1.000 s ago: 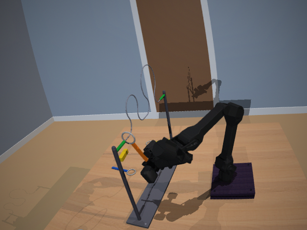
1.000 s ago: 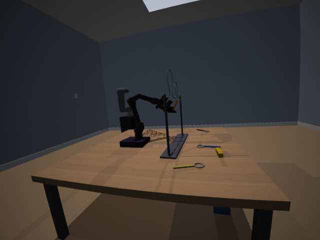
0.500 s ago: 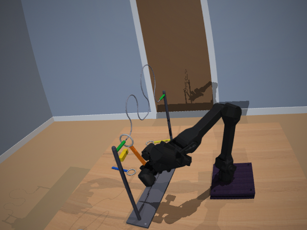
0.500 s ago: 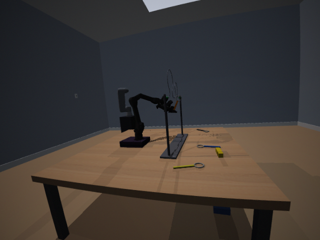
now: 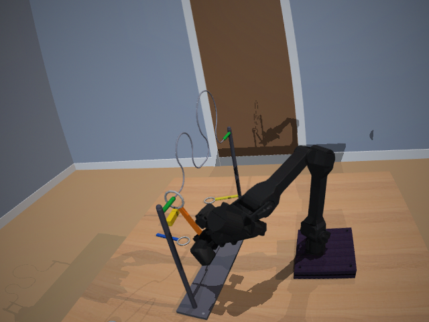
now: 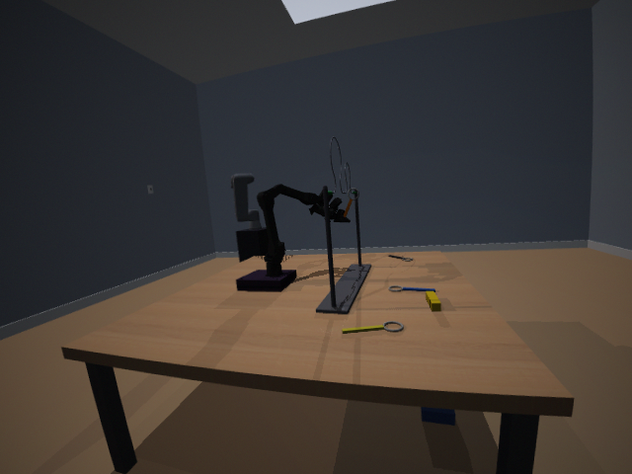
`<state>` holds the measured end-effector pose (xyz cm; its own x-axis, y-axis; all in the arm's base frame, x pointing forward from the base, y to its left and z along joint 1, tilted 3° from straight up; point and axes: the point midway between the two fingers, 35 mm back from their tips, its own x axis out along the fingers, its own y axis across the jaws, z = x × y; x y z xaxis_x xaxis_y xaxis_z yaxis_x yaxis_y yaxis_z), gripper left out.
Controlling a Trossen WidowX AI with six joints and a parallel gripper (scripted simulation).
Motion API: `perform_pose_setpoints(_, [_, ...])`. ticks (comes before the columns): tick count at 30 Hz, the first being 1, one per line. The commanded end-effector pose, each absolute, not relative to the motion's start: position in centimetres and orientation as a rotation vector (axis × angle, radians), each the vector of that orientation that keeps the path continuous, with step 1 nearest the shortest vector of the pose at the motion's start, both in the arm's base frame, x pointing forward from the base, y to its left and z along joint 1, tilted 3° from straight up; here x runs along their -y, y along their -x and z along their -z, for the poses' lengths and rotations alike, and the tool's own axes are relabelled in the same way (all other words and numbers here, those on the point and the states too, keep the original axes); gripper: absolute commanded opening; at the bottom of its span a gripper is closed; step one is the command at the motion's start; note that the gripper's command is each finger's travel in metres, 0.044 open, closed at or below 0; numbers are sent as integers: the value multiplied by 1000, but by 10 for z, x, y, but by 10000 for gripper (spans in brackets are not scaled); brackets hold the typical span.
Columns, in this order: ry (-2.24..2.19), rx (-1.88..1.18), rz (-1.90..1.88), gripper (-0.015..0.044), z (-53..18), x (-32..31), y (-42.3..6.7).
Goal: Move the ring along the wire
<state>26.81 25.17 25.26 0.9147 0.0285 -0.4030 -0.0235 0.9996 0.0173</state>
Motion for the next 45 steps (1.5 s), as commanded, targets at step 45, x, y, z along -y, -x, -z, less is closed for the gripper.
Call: perform_pose_setpoints(45, [-28, -404, -23, -150, -241, -270, -267])
